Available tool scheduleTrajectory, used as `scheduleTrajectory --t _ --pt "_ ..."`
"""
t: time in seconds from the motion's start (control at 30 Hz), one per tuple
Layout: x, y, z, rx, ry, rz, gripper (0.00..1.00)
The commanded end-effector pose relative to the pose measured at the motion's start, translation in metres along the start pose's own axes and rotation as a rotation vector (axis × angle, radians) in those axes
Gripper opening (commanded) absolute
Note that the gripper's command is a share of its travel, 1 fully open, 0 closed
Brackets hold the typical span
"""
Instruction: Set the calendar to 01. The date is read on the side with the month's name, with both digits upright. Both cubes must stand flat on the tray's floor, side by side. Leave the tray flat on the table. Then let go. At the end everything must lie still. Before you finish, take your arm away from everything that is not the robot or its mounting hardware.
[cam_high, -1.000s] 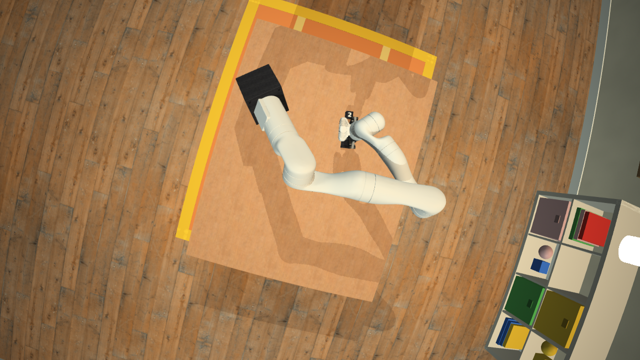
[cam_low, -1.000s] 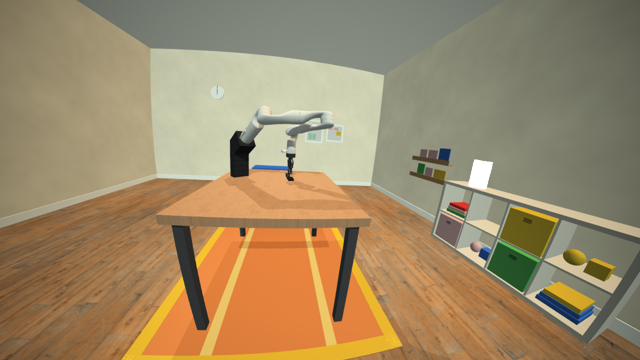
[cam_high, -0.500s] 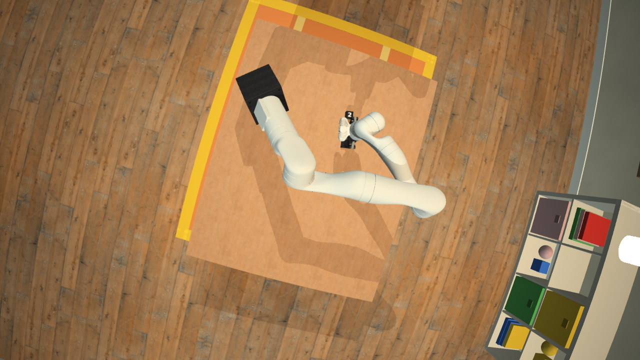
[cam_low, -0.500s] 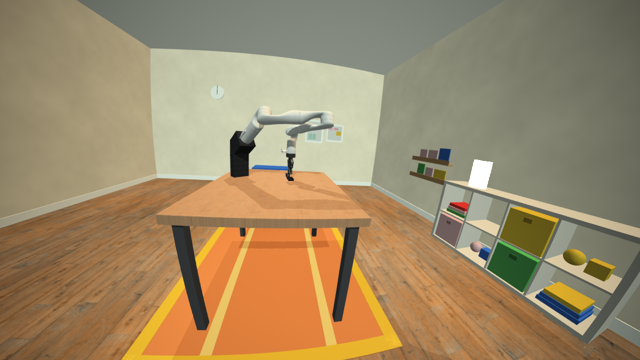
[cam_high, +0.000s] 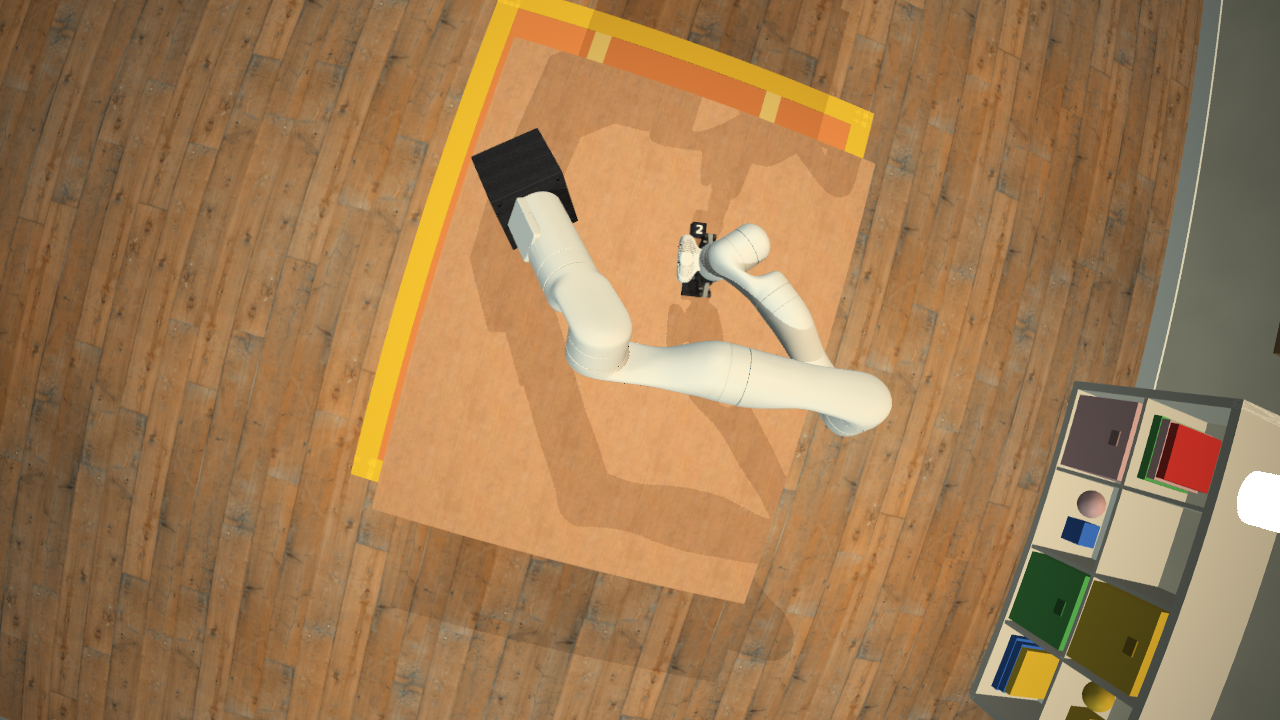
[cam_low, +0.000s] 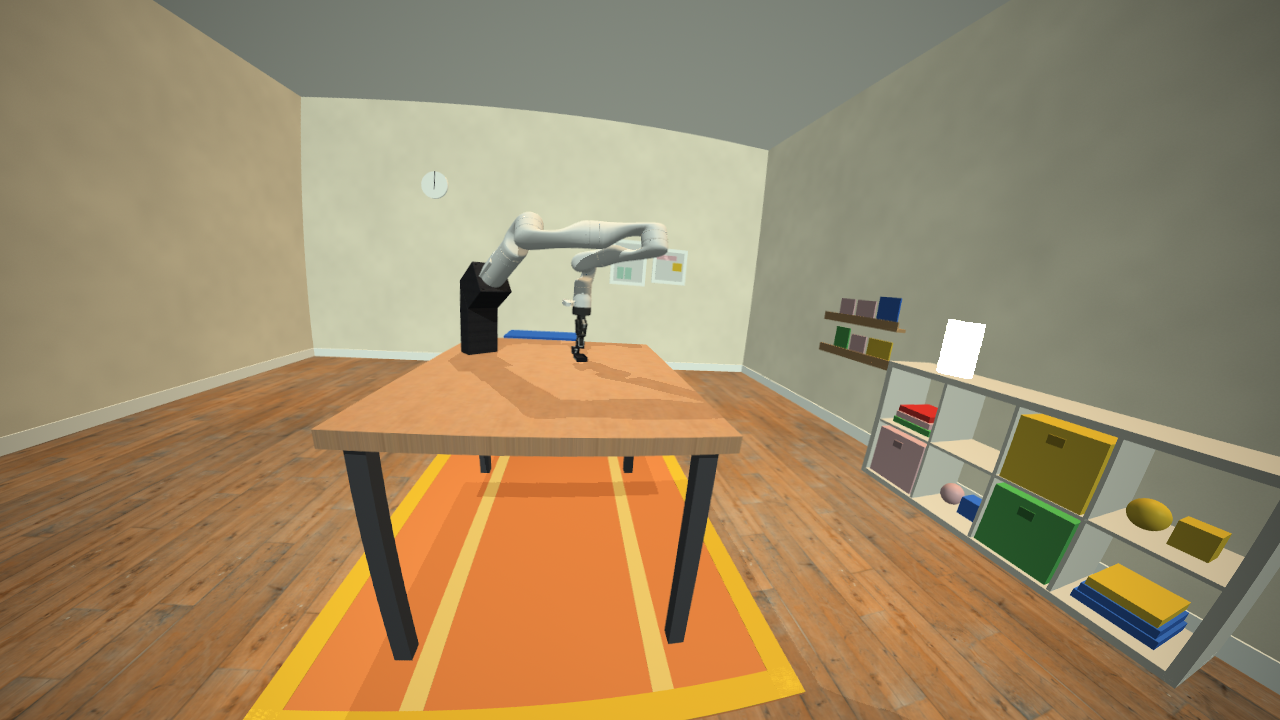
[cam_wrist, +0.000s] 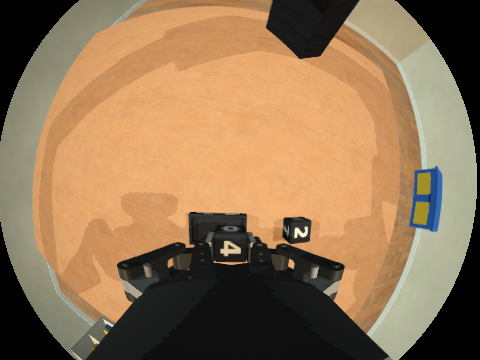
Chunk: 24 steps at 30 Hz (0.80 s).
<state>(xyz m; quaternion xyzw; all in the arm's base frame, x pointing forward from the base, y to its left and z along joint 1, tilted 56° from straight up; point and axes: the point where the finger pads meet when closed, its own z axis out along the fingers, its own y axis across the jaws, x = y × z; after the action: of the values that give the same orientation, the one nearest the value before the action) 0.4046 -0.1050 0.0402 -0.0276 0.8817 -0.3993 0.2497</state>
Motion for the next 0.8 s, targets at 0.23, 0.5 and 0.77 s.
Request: scheduleTrajectory --t 0.23,0.5,0.77 --pt "0.0 0.0 0.005 0.0 0.0 0.0 0.28" --pt "0.0 0.0 0.01 0.0 0.0 0.0 0.28" --pt "0.0 0.0 0.017 0.0 0.0 0.0 0.28"
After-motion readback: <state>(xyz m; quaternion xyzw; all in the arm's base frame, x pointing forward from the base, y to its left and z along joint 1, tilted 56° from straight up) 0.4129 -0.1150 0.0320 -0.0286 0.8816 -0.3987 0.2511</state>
